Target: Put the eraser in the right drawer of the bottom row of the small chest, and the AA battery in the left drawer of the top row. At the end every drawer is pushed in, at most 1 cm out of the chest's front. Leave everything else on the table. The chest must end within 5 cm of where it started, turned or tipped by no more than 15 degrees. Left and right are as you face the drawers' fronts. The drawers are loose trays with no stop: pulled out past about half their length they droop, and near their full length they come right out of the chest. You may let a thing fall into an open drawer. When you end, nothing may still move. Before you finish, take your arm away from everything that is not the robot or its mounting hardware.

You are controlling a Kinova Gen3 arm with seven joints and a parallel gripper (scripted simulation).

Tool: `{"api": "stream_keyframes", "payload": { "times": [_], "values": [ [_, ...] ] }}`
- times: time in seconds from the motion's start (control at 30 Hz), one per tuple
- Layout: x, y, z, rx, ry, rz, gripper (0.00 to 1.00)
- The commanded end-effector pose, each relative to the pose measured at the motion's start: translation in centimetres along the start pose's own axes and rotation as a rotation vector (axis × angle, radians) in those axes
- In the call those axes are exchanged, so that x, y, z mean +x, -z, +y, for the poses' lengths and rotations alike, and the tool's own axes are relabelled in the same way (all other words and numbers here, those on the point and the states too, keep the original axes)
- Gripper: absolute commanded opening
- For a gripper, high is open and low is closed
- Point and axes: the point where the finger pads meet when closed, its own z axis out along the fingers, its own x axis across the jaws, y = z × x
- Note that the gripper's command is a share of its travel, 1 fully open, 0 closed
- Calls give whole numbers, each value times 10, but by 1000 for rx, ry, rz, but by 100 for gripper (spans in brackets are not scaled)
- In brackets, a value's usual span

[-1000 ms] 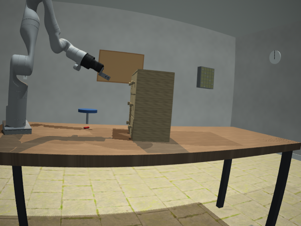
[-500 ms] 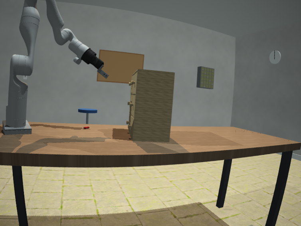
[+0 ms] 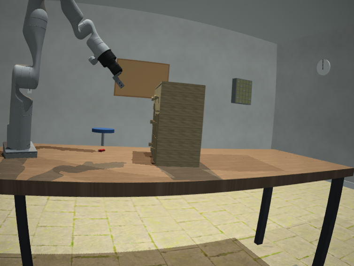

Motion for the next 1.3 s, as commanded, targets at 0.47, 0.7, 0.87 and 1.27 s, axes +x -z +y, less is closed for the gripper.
{"api": "stream_keyframes", "payload": {
  "times": [0.47,0.7,0.87,1.27],
  "values": [
    [0,31,11,311,-17,6,0],
    [0,42,13,422,-17,5,0],
    [0,53,14,527,-17,7,0],
    [1,69,15,679,-12,18,0]
  ]
}}
